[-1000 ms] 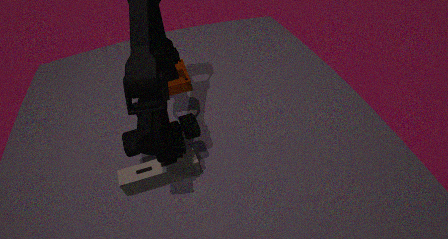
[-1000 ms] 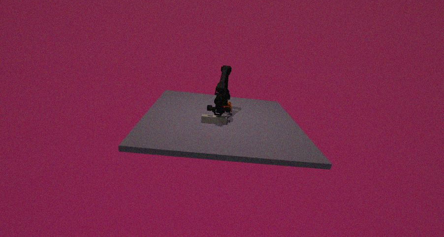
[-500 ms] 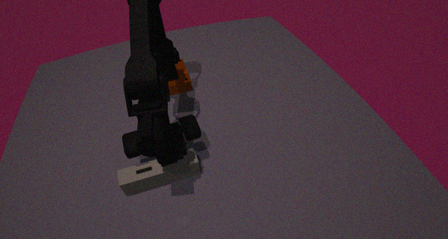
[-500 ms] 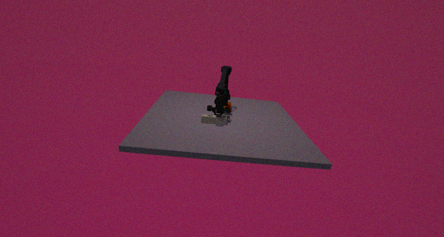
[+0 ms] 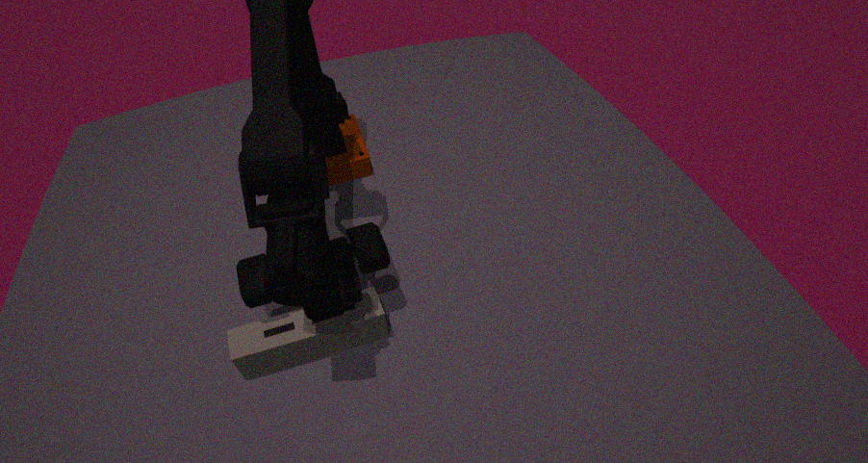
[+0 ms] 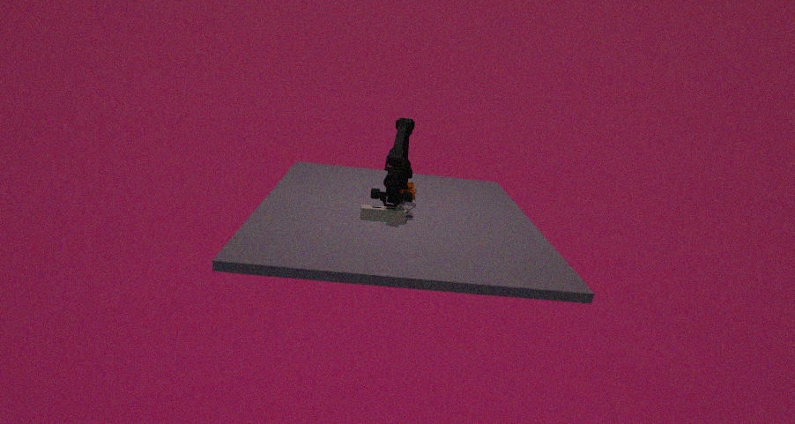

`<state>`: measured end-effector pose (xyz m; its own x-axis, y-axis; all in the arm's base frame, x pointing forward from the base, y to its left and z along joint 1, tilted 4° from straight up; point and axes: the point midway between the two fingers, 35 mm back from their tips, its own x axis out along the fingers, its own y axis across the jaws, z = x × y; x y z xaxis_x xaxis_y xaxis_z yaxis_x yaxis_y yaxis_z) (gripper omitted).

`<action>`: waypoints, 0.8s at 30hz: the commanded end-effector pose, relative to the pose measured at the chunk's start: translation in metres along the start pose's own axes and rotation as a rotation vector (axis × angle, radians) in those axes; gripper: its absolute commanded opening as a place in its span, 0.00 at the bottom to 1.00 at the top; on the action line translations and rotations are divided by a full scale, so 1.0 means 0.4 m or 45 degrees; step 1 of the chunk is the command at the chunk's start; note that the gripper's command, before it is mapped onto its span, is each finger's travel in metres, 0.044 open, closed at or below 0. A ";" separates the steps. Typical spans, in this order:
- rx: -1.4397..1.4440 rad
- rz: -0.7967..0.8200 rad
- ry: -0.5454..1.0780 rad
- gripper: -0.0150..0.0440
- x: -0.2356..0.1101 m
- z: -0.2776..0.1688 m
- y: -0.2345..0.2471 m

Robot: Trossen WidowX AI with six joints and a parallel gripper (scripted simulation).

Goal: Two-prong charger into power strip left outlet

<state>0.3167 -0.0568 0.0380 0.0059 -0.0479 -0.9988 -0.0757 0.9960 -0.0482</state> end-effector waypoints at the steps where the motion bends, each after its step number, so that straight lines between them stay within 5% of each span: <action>1: 0.001 0.003 -0.018 0.25 -0.003 0.015 0.002; 24: 0.001 0.003 -0.019 0.25 -0.004 0.038 0.002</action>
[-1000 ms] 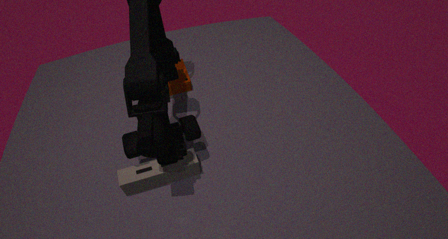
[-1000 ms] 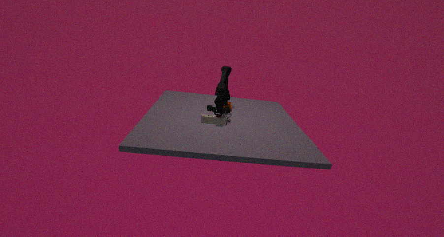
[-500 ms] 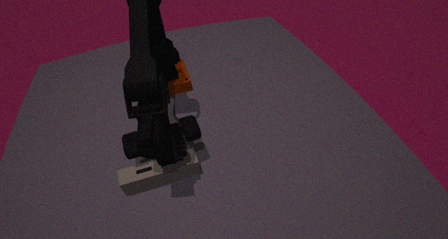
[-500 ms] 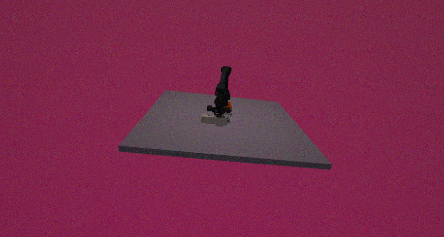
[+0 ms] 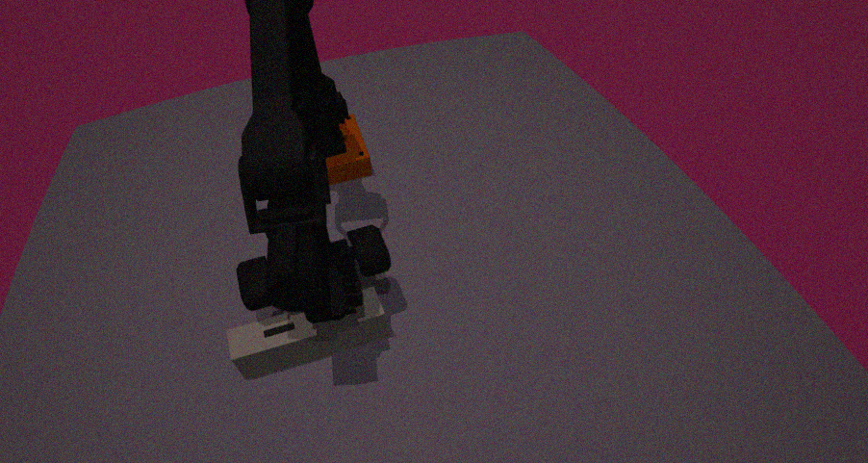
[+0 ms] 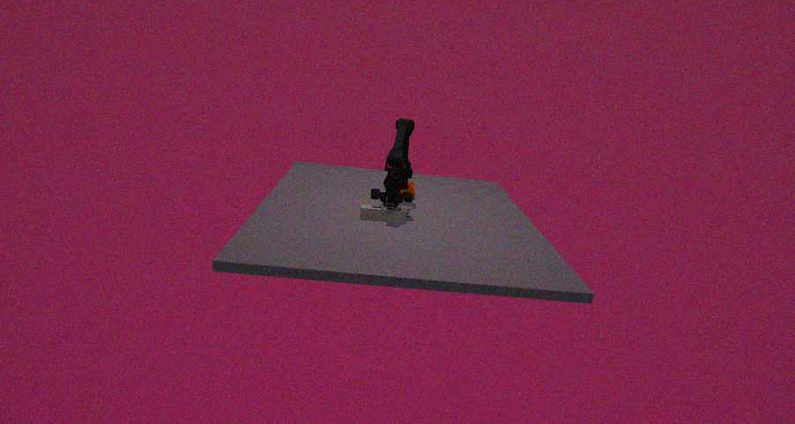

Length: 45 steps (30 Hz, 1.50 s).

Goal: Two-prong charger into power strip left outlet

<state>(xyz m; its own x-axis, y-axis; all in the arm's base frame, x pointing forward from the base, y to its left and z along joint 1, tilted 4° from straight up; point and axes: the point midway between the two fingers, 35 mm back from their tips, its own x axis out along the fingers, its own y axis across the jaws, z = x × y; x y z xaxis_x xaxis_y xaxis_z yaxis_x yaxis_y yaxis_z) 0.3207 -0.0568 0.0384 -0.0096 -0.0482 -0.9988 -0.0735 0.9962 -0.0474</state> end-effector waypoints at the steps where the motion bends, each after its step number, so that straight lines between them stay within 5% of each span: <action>1: -0.002 0.002 -0.039 0.25 -0.003 0.029 0.003; 35: 0.002 0.003 0.010 0.25 0.001 0.013 0.000; 45: 0.002 0.003 0.010 0.70 0.001 0.013 0.000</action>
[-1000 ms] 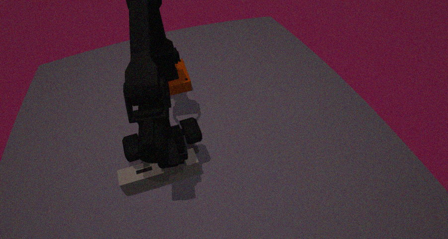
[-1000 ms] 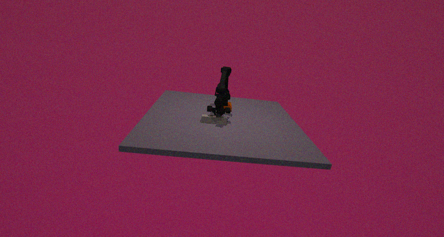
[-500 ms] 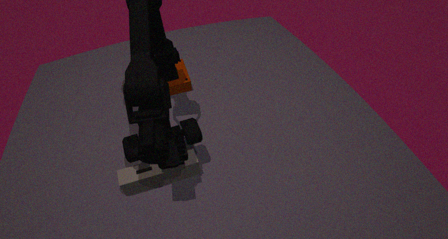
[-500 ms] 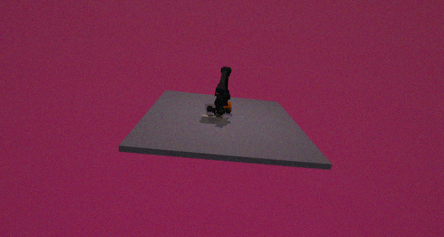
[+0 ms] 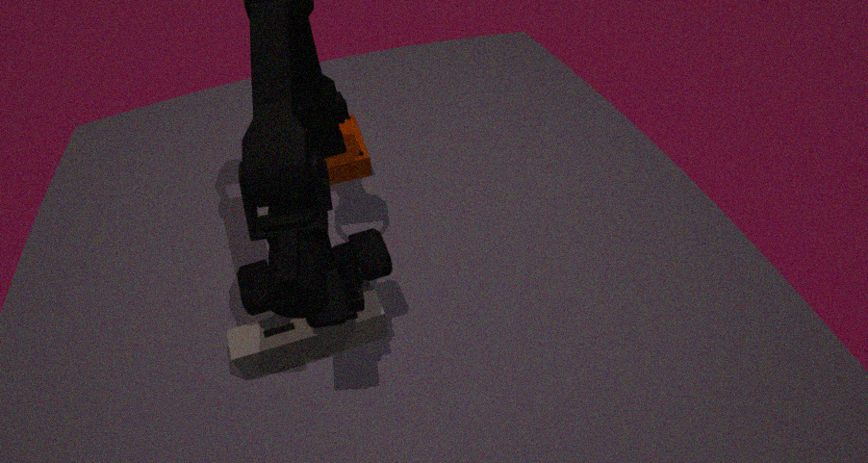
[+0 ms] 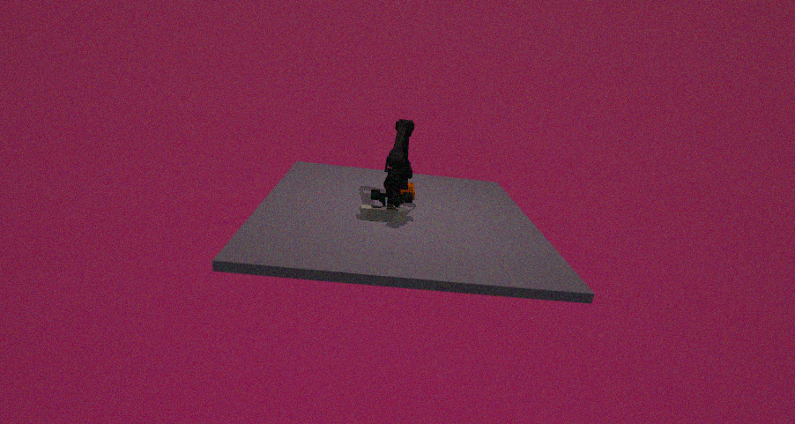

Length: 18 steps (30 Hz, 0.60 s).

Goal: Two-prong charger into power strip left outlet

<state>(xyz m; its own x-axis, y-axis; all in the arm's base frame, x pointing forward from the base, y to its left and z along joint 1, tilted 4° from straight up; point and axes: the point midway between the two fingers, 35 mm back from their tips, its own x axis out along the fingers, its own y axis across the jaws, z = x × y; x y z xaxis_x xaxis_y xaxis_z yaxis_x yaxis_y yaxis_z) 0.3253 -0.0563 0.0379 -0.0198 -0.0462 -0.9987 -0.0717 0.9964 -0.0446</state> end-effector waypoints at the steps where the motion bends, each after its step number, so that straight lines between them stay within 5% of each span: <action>1: 0.000 -0.001 -0.003 0.74 0.000 0.001 0.000; 7: 0.000 -0.001 -0.003 1.00 0.000 0.001 0.000; 18: -0.001 -0.001 -0.013 1.00 0.001 -0.005 0.000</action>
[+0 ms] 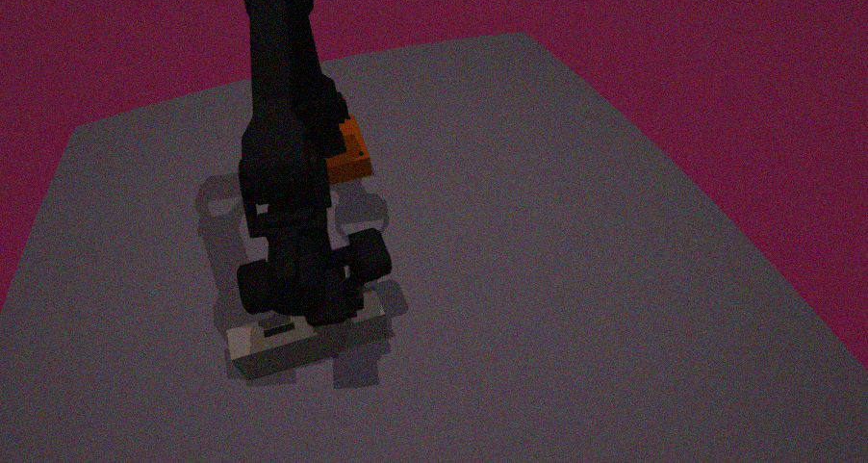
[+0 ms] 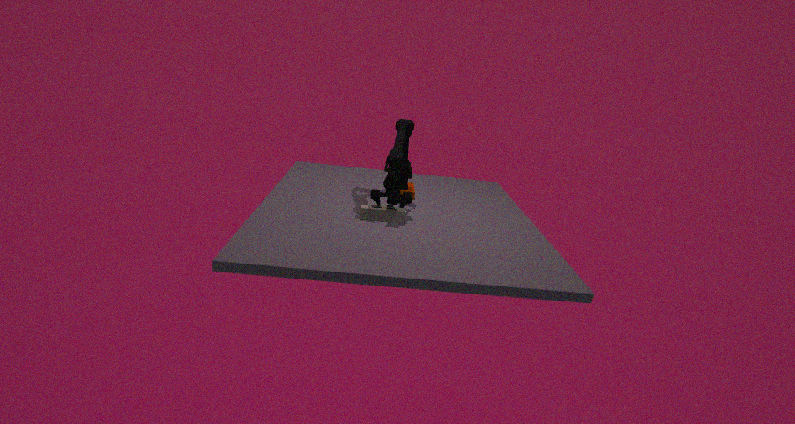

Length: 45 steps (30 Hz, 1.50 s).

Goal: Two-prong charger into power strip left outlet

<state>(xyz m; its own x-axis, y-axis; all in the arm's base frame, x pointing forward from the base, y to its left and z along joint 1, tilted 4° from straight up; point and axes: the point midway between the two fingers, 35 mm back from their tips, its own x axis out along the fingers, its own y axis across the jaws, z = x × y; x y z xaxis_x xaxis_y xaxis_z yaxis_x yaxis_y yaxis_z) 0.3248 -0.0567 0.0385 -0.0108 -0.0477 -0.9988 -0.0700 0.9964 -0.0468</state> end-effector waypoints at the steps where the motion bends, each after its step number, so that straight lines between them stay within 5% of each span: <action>1: -0.003 0.002 -0.003 1.00 0.002 -0.005 0.001; 45: -0.006 0.001 -0.037 1.00 0.006 -0.044 -0.001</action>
<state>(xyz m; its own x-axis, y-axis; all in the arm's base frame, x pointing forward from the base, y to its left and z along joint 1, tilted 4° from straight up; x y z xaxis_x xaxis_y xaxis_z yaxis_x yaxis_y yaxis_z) 0.3111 -0.0585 0.0373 0.0186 -0.0505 -0.9986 -0.0710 0.9961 -0.0517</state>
